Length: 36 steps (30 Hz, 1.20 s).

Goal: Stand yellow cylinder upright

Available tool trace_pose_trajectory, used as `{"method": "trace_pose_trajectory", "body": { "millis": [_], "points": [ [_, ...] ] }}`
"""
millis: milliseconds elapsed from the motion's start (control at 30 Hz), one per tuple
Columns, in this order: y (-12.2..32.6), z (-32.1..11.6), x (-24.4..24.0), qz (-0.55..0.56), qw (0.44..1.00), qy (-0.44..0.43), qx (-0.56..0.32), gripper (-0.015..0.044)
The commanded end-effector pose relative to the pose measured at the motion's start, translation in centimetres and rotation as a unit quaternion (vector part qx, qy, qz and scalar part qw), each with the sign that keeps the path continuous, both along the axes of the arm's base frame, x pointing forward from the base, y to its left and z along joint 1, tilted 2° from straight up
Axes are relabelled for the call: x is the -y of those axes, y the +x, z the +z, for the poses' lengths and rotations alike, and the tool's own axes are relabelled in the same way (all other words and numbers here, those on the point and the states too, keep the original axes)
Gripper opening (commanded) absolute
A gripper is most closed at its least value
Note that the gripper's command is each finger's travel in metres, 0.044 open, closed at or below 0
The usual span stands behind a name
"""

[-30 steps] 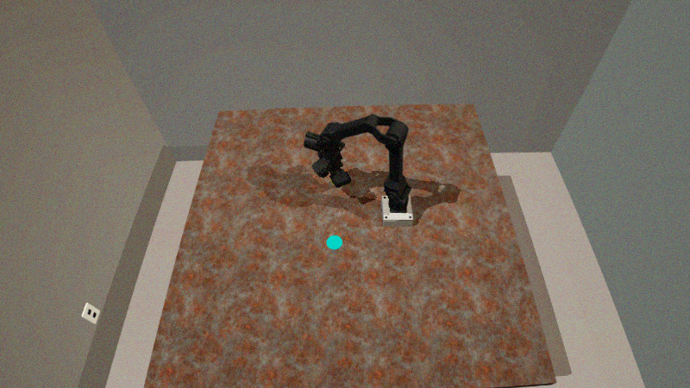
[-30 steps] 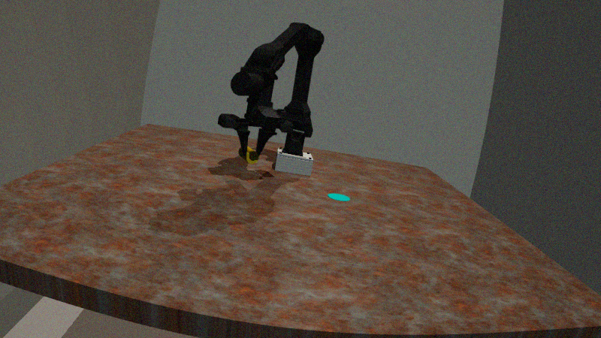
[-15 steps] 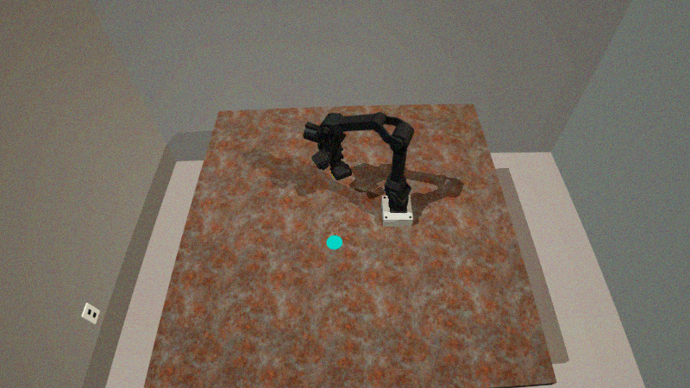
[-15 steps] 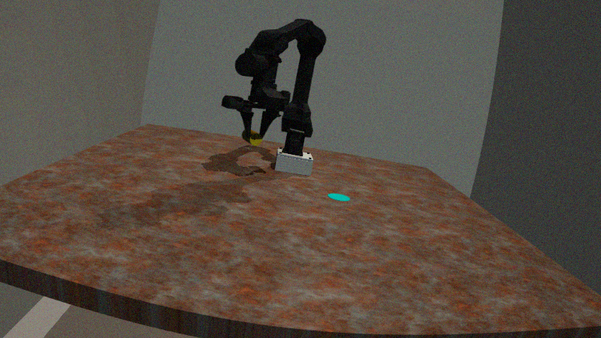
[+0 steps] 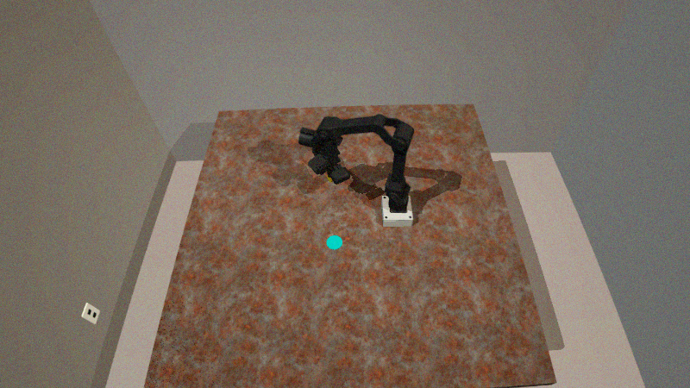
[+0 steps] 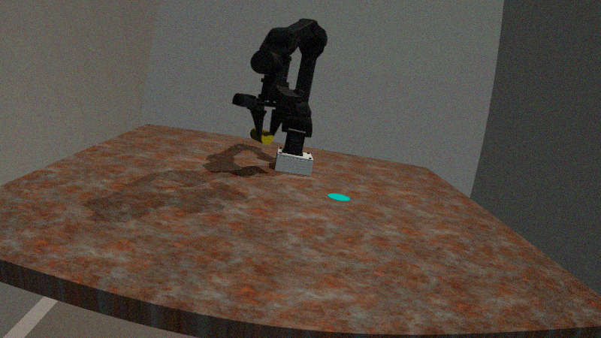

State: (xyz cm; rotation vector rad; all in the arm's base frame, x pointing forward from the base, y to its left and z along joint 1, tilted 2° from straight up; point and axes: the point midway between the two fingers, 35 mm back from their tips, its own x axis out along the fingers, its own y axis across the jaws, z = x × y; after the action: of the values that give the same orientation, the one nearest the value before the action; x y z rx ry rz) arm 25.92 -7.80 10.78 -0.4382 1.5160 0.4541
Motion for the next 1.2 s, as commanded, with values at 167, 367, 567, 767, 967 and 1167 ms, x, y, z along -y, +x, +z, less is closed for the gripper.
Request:
{"method": "trace_pose_trajectory", "body": {
  "millis": [167, 367, 567, 767, 967, 1167],
  "points": [
    [0.9, 0.4, -2.7, 0.041, 0.999, -0.002, 0.007, 0.0105],
    [1.4, 0.6, -4.6, 0.07, 0.998, -0.003, 0.01, 0.0105],
    [1.7, 0.7, -6.5, 0.098, 0.995, -0.003, 0.014, 0.0105],
    [1.8, 0.9, -8.4, 0.127, 0.992, -0.002, 0.015, 0.0105],
    [1.7, 1.2, -10.3, 0.156, 0.988, 0.0, 0.015, 0.0105],
    [1.5, 1.4, -12.3, 0.185, 0.983, 0.002, 0.014, 0.0105]
  ]
}}
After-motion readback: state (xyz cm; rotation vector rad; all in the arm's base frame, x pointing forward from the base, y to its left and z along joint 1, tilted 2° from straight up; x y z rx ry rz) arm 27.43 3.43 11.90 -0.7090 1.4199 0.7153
